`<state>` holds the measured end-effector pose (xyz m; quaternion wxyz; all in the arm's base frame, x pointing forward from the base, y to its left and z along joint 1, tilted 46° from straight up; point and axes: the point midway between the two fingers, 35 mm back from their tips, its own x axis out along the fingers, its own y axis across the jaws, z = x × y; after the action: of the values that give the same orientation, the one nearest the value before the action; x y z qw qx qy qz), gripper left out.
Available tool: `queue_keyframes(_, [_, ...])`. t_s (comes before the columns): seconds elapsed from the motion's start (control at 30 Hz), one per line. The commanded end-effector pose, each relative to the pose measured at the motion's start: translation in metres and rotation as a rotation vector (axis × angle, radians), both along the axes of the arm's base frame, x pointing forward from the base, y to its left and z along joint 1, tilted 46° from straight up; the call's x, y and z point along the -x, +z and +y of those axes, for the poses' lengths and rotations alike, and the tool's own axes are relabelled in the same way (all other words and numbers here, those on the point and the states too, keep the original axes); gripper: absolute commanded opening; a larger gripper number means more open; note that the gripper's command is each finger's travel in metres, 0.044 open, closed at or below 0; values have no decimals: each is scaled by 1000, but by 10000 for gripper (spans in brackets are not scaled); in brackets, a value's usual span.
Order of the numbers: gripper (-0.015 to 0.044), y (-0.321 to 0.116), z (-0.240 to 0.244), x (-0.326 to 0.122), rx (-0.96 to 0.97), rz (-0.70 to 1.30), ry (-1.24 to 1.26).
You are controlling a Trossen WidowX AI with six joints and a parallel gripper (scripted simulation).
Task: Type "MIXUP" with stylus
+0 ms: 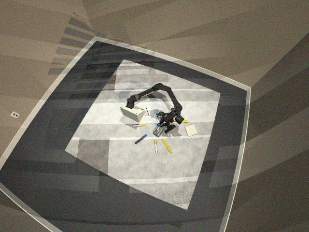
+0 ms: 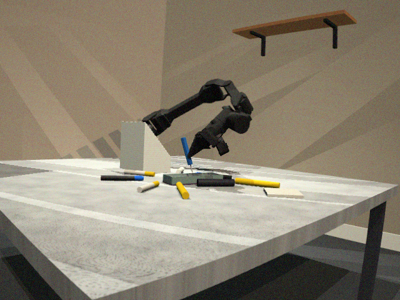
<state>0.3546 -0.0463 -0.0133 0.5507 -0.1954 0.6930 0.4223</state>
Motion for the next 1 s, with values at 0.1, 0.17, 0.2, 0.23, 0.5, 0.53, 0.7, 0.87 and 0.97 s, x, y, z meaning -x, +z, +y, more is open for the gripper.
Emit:
queue_keyframes(0.1, [0, -6, -24, 0, 85, 99, 48])
queue_keyframes(0.17, [0, -8, -30, 0, 106, 127, 62])
queue_keyframes(0.2, [0, -9, -33, 1, 116, 141, 70])
queue_keyframes(0.23, [0, -10, -36, 1, 127, 155, 77])
queue_keyframes(0.5, [0, -13, -52, 3, 180, 233, 122])
queue_keyframes(0.53, [0, -13, -52, 3, 180, 233, 122])
queue_keyframes(0.7, [0, -19, -47, 2, 180, 233, 122])
queue_keyframes(0.87, [0, -37, -28, 0, 179, 234, 122])
queue_keyframes(0.97, [0, -37, -28, 0, 179, 234, 122])
